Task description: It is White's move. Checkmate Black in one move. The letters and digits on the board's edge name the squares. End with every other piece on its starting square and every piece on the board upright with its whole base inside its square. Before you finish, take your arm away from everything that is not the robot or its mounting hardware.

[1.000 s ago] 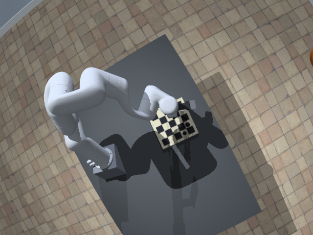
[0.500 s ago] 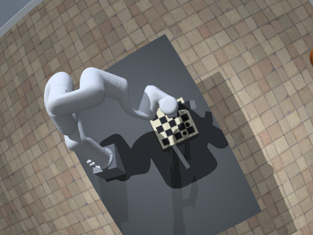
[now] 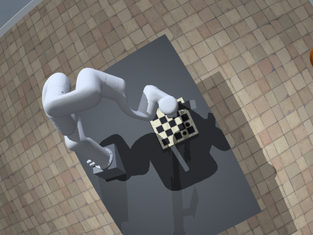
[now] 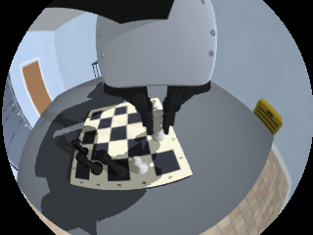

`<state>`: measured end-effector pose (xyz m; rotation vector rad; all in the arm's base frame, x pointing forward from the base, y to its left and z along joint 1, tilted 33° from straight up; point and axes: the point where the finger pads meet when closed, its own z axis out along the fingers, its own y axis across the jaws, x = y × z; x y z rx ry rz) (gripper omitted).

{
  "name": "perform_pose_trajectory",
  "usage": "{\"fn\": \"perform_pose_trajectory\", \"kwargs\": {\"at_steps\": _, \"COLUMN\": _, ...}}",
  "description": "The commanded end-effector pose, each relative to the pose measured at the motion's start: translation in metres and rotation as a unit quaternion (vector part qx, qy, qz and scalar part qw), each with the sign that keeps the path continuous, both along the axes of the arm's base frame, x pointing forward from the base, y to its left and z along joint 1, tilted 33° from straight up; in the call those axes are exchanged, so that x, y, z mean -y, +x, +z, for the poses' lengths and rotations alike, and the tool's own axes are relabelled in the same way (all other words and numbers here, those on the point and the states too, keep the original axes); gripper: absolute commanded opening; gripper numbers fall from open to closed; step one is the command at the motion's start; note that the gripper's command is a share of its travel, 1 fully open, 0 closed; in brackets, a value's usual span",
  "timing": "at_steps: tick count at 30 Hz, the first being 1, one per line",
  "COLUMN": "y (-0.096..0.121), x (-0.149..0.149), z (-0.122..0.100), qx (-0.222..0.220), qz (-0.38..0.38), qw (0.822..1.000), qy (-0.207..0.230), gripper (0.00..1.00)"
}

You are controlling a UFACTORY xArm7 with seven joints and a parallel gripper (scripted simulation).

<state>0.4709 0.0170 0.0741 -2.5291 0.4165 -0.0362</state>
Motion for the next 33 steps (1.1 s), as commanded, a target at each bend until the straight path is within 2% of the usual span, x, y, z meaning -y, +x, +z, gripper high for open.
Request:
{"fn": "perform_pose_trajectory", "kwargs": {"at_steps": 1, "y": -0.001, "x": 0.012, "z": 0.017, "qx": 0.002, "qz": -0.002, "qw": 1.000, "qy": -0.001, "gripper": 0.00}}
{"fn": "perform_pose_trajectory", "kwargs": {"at_steps": 7, "y": -0.006, "x": 0.035, "z": 0.054, "qx": 0.002, "qz": -0.002, "qw": 1.000, "qy": -0.001, "gripper": 0.00}}
{"fn": "perform_pose_trajectory", "kwargs": {"at_steps": 12, "y": -0.008, "x": 0.045, "z": 0.070, "qx": 0.002, "qz": -0.002, "qw": 1.000, "qy": -0.001, "gripper": 0.00}}
{"fn": "perform_pose_trajectory", "kwargs": {"at_steps": 24, "y": -0.008, "x": 0.046, "z": 0.071, "qx": 0.003, "qz": -0.001, "qw": 1.000, "qy": -0.001, "gripper": 0.00}}
{"fn": "perform_pose_trajectory", "kwargs": {"at_steps": 30, "y": -0.008, "x": 0.075, "z": 0.053, "qx": 0.055, "qz": 0.080, "qw": 0.995, "qy": -0.012, "gripper": 0.00}}
{"fn": "perform_pose_trajectory", "kwargs": {"at_steps": 33, "y": -0.008, "x": 0.077, "z": 0.052, "qx": 0.059, "qz": 0.087, "qw": 0.994, "qy": -0.013, "gripper": 0.00}}
